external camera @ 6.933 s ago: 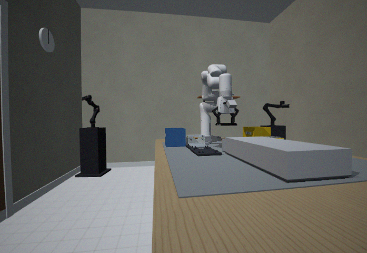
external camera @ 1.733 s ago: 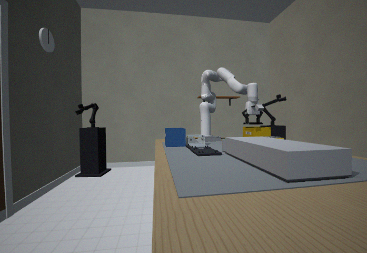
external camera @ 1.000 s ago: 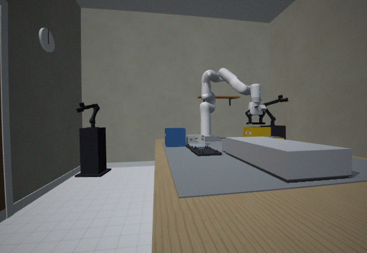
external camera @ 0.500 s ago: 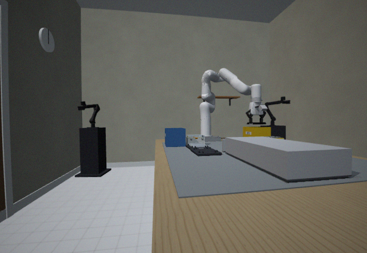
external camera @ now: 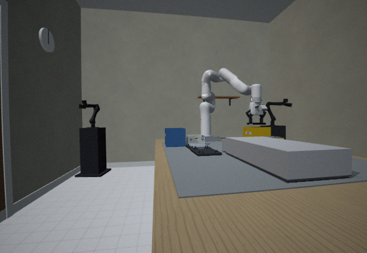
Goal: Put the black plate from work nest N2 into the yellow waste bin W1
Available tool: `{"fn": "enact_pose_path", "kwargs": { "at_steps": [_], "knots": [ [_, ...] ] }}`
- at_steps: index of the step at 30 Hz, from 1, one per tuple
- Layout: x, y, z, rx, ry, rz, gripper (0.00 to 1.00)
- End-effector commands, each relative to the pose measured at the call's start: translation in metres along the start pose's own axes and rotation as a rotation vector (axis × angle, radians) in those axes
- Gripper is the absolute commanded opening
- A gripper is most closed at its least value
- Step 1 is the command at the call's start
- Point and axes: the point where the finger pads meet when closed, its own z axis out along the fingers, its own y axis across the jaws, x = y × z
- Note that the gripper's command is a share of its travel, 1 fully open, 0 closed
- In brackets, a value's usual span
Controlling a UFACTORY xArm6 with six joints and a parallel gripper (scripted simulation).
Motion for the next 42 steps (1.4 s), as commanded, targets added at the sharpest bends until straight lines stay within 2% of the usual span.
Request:
{"fn": "enact_pose_path", "kwargs": {
  "at_steps": [1, 22, 29, 31, 34, 42],
  "knots": [
    [0.001, -0.001, -0.002, 0.003, 0.003, 0.0, 1.0],
    [0.001, -0.001, -0.002, 0.003, 0.003, 0.0, 1.0],
    [0.014, 0.03, -0.011, 0.003, 0.003, 0.0, 1.0],
    [0.014, 0.03, -0.011, 0.003, 0.003, 0.0, 1.0],
    [0.02, 0.043, -0.015, 0.003, 0.003, 0.0, 1.0],
    [0.02, 0.043, -0.015, 0.003, 0.003, 0.0, 1.0]
  ]
}}
